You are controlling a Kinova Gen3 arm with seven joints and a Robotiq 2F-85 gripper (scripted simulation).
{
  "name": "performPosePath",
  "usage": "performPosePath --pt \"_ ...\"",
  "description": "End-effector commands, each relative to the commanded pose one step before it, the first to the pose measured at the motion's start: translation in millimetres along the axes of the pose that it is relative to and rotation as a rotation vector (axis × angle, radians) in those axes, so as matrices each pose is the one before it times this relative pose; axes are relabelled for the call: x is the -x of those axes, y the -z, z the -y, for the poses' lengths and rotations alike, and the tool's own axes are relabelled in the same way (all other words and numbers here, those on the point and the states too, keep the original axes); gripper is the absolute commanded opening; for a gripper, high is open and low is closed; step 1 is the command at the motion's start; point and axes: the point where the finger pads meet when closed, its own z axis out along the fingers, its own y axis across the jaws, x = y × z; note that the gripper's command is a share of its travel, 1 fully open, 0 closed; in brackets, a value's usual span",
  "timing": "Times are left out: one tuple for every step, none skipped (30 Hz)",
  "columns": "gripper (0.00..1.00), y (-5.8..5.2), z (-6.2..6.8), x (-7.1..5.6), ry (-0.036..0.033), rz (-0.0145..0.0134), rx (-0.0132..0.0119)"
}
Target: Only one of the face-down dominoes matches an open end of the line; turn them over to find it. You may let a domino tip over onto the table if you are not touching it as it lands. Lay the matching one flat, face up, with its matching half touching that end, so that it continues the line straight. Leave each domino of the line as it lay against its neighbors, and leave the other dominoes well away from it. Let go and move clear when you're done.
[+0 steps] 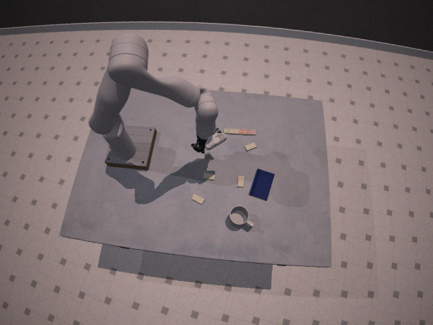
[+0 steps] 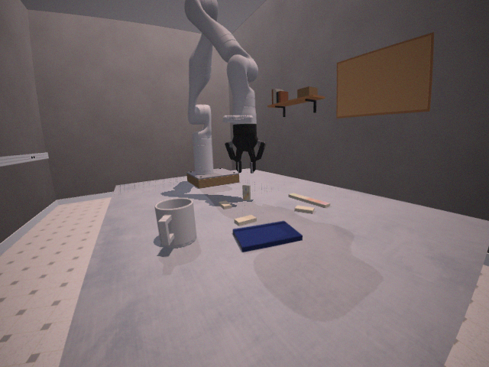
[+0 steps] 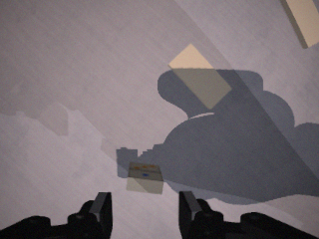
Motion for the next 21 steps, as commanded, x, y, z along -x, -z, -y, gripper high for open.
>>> performPosePath --pt "0.47 -0.39 -0.60 -1.18 -0.09961 -0.02047 -0.01078" --pt "0.47 -0.08 -0.12 -0.19 -0.01236 -0.00082 -0.00153" --pt "0.47 -0.07 -0.10 -0.16 -0.01029 -0.00067 -0.00128" --pt "0.47 -0.05 -0.08 -0.13 -0.00832 -0.00054 -0.00104" --pt "0.47 -0.04 -0.06 -0.11 -0.00649 -0.00042 -0.00082" --pt "0.47 0.00 0.00 0.00 0.00000 0.00000 0.00000" --pt "0.47 0.00 0.00 0.00 0.00000 0.00000 0.00000" --pt "0.47 -0.03 -0.04 -0.08 -0.00483 -0.00031 -0.00061" --pt "0.47 -0.02 -0.03 -0.06 -0.00335 -0.00022 -0.00043" --pt "0.47 -0.01 -0.02 -0.04 -0.00211 -0.00013 -0.00027" --pt "0.47 -0.01 -0.01 -0.02 -0.00112 -0.00007 -0.00014" --pt "0.47 0.00 0.00 -0.01 -0.00043 -0.00003 -0.00005" --pt "0.47 0.00 0.00 0.00 -0.00006 0.00000 -0.00001" --pt "0.47 0.00 0.00 0.00 0.00000 0.00000 0.00000" --pt "0.47 0.00 0.00 0.00 0.00000 0.00000 0.00000" --pt "0.47 0.00 0.00 0.00 0.00000 0.00000 0.00000" --pt "0.47 0.00 0.00 0.00 0.00000 0.00000 0.00000" --pt "0.47 0.00 0.00 0.00 0.00000 0.00000 0.00000" --pt "0.47 0.00 0.00 0.00 0.00000 0.00000 0.00000" --pt "0.47 0.00 0.00 0.00 0.00000 0.00000 0.00000" --pt "0.47 0.00 0.00 0.00 0.00000 0.00000 0.00000"
